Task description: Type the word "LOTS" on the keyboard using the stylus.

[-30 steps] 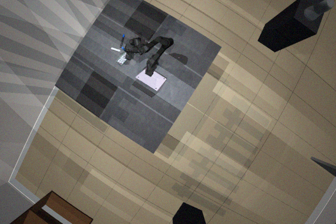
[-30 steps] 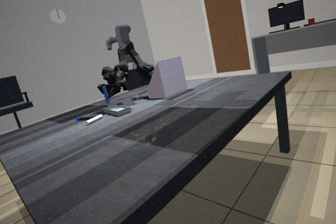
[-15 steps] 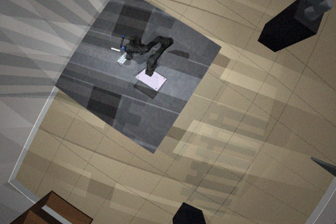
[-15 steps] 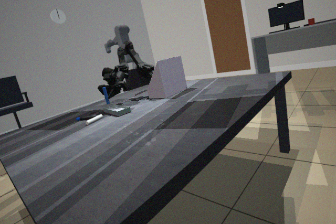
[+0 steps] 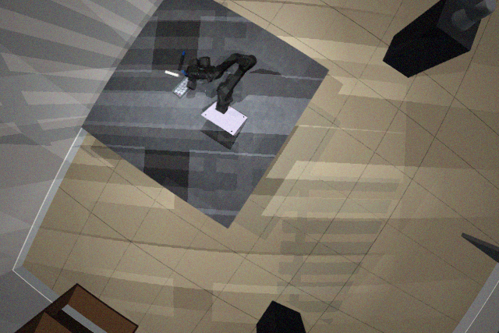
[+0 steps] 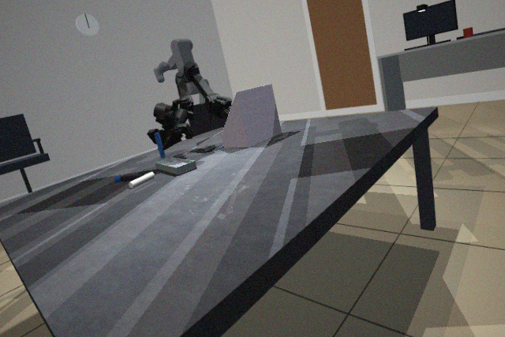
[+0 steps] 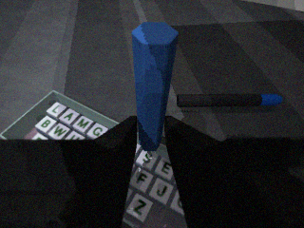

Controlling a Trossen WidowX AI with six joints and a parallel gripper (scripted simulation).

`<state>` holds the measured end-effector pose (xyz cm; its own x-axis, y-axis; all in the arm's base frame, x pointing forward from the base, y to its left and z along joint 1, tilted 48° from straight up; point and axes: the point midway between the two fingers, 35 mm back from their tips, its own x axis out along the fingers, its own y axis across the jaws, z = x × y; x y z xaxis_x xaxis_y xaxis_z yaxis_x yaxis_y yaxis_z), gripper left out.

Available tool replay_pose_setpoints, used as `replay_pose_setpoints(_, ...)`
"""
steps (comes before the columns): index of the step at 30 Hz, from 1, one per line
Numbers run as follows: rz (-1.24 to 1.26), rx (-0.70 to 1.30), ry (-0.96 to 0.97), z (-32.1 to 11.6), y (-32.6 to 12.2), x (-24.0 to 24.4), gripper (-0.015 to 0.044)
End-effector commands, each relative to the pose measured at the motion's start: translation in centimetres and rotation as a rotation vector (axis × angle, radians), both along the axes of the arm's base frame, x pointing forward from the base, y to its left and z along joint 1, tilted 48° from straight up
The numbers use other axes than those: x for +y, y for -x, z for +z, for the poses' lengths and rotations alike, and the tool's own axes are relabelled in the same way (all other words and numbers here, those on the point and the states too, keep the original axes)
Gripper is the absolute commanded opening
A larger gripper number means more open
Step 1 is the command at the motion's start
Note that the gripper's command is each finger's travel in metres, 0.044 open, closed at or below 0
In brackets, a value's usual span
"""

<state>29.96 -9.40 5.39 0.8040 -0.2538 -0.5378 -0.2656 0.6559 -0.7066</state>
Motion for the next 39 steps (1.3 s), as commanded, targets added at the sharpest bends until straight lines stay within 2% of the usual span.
replay_pose_setpoints(1,0.005,0.005,0.0,-0.3,0.0,-0.1,0.0081)
replay_pose_setpoints(28,0.005,0.005,0.0,-0.6,0.1,-0.4,0.0081)
replay_pose_setpoints(39,0.005,0.005,-0.001,1.8,-0.2,2.2,0.0081)
